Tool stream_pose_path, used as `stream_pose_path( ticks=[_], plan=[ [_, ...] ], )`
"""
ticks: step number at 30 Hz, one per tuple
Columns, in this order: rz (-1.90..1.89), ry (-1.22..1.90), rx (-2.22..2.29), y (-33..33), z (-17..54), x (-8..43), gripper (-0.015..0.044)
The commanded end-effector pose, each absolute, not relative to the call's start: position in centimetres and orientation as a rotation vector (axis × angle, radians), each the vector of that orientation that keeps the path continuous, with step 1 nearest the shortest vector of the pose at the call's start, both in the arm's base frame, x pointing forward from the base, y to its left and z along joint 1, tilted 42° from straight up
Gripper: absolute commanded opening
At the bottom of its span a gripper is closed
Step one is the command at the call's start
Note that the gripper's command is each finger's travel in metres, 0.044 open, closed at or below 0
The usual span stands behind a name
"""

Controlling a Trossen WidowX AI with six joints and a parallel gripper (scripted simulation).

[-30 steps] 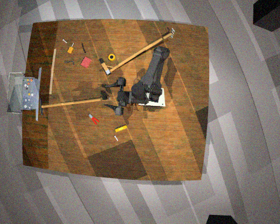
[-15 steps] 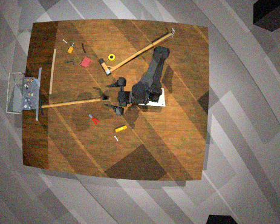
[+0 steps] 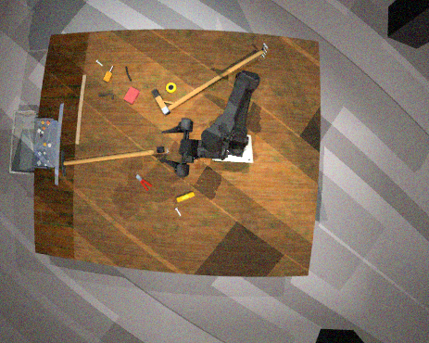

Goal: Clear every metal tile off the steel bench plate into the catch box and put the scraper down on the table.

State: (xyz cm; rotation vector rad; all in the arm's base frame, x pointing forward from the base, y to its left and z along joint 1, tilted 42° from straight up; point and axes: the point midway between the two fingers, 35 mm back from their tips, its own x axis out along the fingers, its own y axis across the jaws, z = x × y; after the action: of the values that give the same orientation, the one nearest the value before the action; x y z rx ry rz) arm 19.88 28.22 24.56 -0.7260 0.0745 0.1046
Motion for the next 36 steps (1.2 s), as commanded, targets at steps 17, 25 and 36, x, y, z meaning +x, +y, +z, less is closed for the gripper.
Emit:
stream_pose_path(
  ticks=[17,25,36],
  plan=[
    [0.072,0.185,-0.845,31.1,23.0,25.2,0.044],
    [0.061,0.242,-0.886,31.9,21.9,27.8,0.044],
    [0.045,0.33,-0.935,32.5,20.1,31.4,0.044]
  ],
)
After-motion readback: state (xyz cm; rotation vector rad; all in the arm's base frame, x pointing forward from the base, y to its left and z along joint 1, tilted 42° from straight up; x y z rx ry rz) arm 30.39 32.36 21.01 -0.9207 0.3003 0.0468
